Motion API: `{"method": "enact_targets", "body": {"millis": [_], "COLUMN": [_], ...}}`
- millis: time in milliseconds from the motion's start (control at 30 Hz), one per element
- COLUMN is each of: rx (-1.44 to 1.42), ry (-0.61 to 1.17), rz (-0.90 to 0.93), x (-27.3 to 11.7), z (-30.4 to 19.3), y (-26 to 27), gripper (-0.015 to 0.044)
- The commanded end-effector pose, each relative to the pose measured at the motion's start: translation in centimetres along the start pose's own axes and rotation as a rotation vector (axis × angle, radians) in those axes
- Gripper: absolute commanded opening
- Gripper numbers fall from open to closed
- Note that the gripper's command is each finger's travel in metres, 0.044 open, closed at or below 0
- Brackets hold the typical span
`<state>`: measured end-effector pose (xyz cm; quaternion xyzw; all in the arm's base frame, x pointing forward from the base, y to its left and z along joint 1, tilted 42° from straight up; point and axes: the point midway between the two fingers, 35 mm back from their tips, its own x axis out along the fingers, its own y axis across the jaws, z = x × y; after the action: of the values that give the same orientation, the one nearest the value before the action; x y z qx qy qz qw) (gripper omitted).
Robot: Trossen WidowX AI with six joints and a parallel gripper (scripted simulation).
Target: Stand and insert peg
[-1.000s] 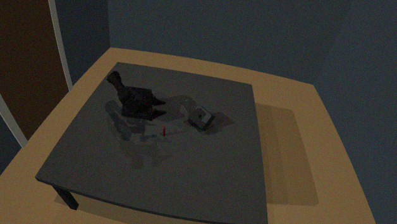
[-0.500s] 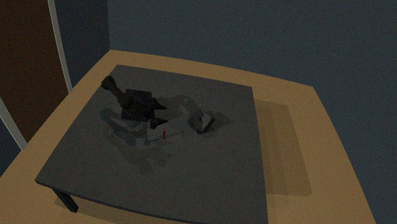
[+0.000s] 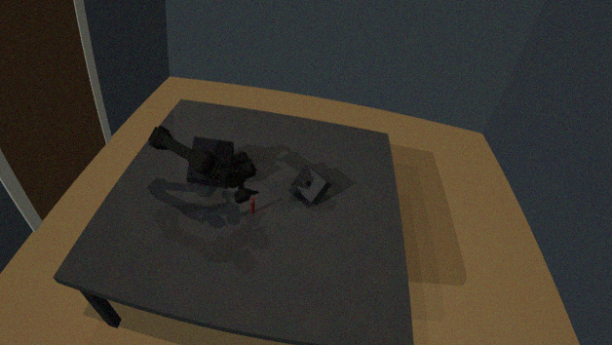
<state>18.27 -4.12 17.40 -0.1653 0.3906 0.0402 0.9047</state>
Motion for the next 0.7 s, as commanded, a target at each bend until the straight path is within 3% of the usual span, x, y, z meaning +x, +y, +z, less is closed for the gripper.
{"method": "enact_targets", "body": {"millis": [0,333,667], "rx": [0.042,0.093,0.032], "ry": [0.111,0.431,0.713], "rz": [0.014,-0.026,-0.177], "x": [0.5,1.2,1.2], "z": [-0.7,-2.2,-2.3], "y": [0.0,-0.2,-1.1], "gripper": [0.0440,0.0440,0.0440]}}
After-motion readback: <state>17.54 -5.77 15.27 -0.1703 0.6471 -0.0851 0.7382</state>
